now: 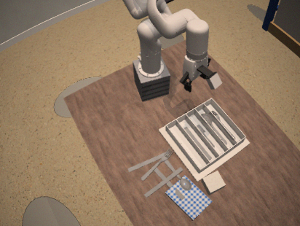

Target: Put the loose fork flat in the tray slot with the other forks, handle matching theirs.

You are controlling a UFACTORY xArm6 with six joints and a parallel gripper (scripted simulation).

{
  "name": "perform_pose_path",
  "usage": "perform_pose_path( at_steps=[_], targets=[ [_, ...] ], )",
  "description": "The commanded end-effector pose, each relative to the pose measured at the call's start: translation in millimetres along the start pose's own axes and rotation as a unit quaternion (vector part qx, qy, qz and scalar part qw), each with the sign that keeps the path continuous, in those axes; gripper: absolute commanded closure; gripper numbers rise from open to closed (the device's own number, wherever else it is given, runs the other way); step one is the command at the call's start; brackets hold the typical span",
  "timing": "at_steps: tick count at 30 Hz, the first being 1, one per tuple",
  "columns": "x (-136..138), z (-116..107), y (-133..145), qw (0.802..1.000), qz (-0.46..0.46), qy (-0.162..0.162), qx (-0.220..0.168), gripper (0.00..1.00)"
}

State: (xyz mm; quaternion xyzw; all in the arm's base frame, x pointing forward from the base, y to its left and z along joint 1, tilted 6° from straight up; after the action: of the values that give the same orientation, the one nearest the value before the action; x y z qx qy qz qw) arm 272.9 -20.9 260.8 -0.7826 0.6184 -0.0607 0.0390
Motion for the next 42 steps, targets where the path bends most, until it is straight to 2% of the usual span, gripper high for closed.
perform_pose_path(
  at_steps=[1,2,4,5,8,9,11,12,14,15,17,18,19,20,22,23,25,26,27,28,29,30,31,33,34,36,38,42],
  targets=[
    [24,12,-20,0.996,0.085,-0.001,-0.010,0.00],
    [43,22,-27,0.989,0.151,0.000,-0.011,0.00],
    [43,22,-27,0.989,0.151,0.000,-0.011,0.00],
    [63,34,-33,0.977,0.215,0.001,-0.012,0.00],
    [63,34,-33,0.977,0.215,0.001,-0.012,0.00],
    [84,46,-37,0.961,0.277,0.003,-0.013,0.00],
    [84,46,-37,0.961,0.277,0.003,-0.013,0.00],
    [104,59,-39,0.941,0.337,0.004,-0.013,0.00],
    [104,59,-39,0.941,0.337,0.004,-0.013,0.00],
    [125,73,-39,0.919,0.393,0.006,-0.014,0.00],
    [125,73,-39,0.919,0.393,0.006,-0.014,0.00],
    [144,87,-37,0.895,0.445,0.008,-0.014,0.00],
    [144,87,-37,0.895,0.445,0.008,-0.014,0.00],
    [162,101,-34,0.870,0.493,0.010,-0.014,0.00],
    [162,101,-34,0.870,0.493,0.010,-0.014,0.00],
    [179,114,-29,0.844,0.536,0.012,-0.014,0.00],
    [179,114,-29,0.844,0.536,0.012,-0.014,0.00],
    [194,127,-23,0.818,0.574,0.014,-0.014,0.00],
    [194,127,-23,0.818,0.574,0.014,-0.014,0.00],
    [208,139,-17,0.794,0.608,0.016,-0.014,0.00],
    [208,139,-17,0.794,0.608,0.016,-0.014,0.00],
    [220,149,-11,0.771,0.637,0.018,-0.013,0.00],
    [220,149,-11,0.771,0.637,0.018,-0.013,0.00],
    [238,167,1,0.731,0.682,0.021,-0.013,0.00],
    [238,167,1,0.731,0.682,0.021,-0.013,0.00],
    [250,180,10,0.703,0.711,0.023,-0.012,0.00],
    [256,187,15,0.686,0.727,0.024,-0.012,0.00],
    [259,190,18,0.679,0.733,0.025,-0.012,0.00]
  ],
)
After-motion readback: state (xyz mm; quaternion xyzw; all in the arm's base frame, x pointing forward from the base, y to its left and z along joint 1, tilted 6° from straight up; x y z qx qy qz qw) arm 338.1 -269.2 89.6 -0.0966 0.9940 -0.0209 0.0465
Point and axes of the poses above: the point where the finger pads meet when closed, its own z axis out along the fingers, its own x axis across the jaws, y = z × x, the point moved 6 cm from there along -z, back along the fingers, and after that the axes turned 12 degrees about -z, right-handed, at the moved point
